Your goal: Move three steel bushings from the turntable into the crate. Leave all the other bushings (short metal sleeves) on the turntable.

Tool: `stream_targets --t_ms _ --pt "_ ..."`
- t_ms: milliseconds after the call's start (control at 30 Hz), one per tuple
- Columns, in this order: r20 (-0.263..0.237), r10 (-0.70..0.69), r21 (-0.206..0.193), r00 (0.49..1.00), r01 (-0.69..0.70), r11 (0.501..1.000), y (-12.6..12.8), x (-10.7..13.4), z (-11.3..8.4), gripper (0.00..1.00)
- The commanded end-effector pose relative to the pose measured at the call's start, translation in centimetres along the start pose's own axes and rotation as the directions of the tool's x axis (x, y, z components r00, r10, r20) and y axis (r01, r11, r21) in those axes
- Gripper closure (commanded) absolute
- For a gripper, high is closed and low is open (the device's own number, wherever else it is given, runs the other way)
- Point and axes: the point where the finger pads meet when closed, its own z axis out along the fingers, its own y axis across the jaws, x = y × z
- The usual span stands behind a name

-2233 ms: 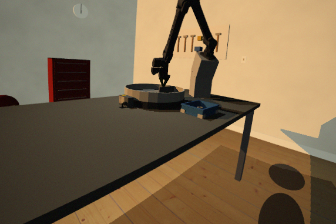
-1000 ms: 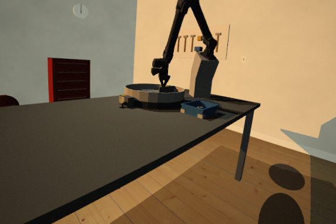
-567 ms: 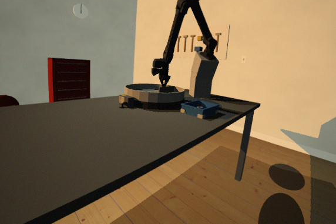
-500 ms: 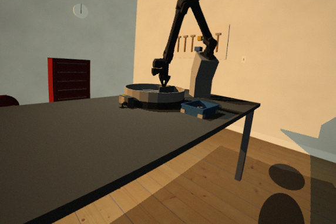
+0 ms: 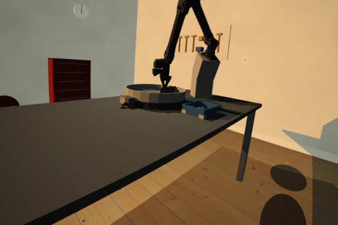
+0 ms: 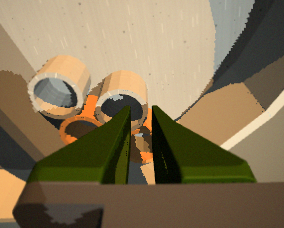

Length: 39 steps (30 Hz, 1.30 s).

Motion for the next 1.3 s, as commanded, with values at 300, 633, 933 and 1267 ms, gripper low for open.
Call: stream_targets --t_ms 300,633,933,1267 --pt "0.006 0.007 0.004 1.000 -0.007 1.000 -0.07 -0.19 -0.37 0.87" --pt "0.011 0.005 0.004 1.000 -0.005 1.000 -0.03 -0.22 -0.64 0.87" --pt "0.011 0.005 0.004 1.000 -0.005 1.000 -0.03 -0.22 -0.64 0.87" --pt "0.011 0.005 0.004 1.000 -0.005 1.000 -0.03 -0.22 -0.64 0.87"
